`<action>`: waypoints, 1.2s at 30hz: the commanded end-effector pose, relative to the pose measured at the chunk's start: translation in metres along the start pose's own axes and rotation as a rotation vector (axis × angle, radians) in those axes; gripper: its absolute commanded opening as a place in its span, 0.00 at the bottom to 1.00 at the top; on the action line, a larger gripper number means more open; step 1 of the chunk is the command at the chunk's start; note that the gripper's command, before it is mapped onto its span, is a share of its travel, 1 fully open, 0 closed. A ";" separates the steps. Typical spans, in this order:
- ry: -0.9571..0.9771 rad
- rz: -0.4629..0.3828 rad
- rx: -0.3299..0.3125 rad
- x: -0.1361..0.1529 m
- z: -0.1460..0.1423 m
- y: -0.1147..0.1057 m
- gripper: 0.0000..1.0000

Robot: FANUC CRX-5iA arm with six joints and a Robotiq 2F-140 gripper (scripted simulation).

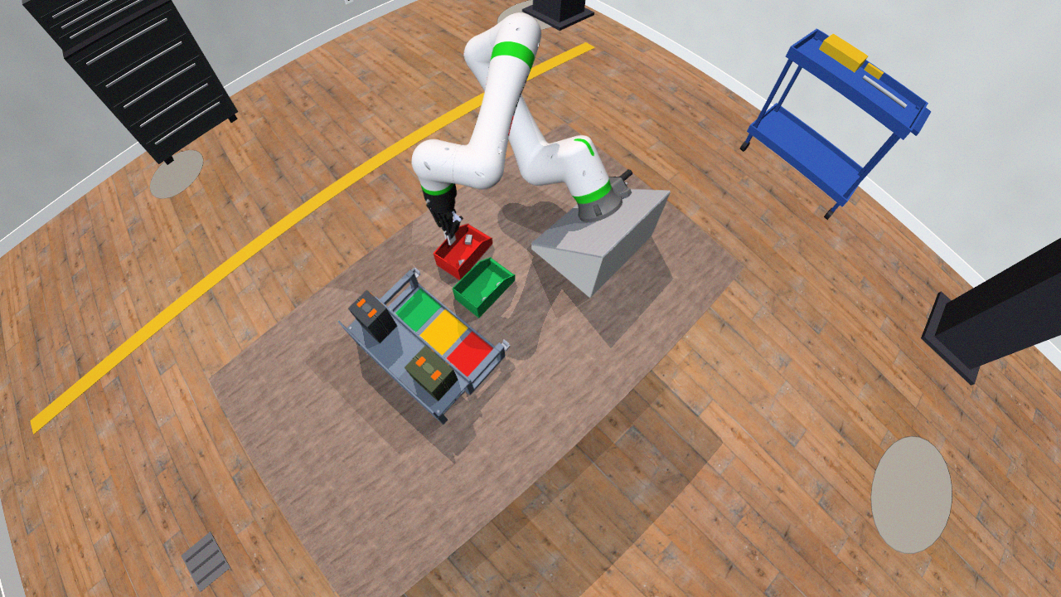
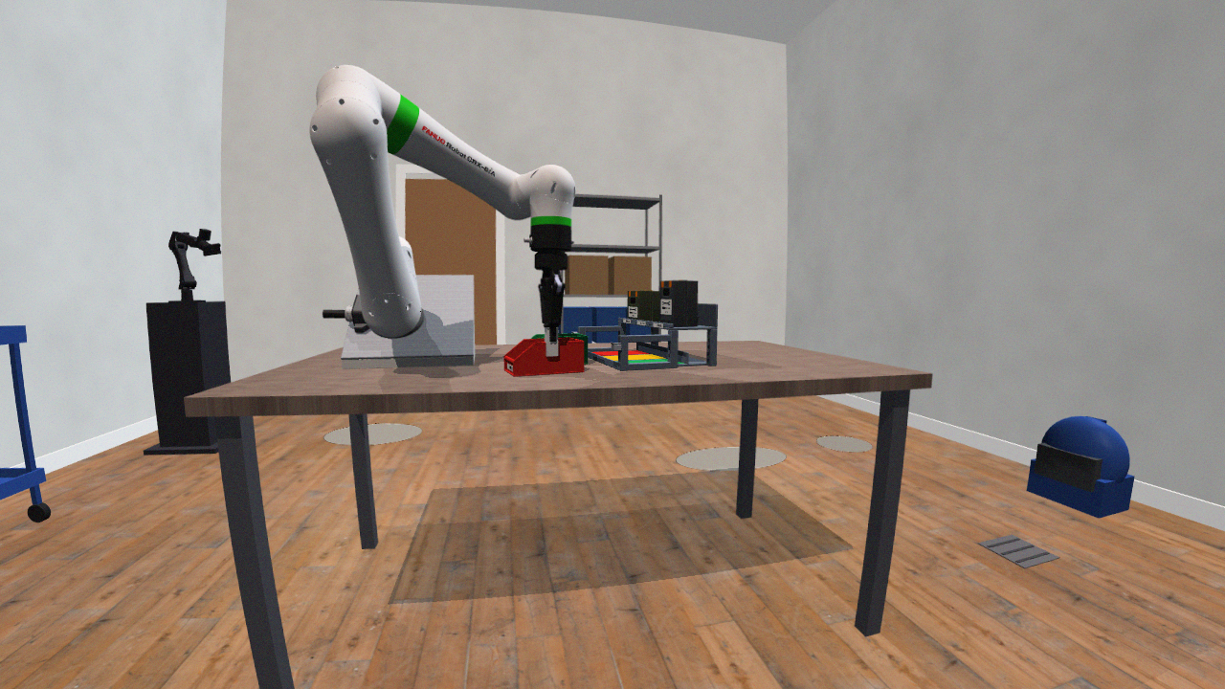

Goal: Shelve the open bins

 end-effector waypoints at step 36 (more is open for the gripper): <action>0.000 0.001 0.000 0.000 0.000 -0.017 0.00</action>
Point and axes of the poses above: the point where the finger pads meet when closed, its own y axis out along the fingers, its own z axis across the jaws, x = y × z, the point moved 6 cm from there along -y, back along the fingers, and after that the axes turned 9 degrees about y, right-handed, at the moved point
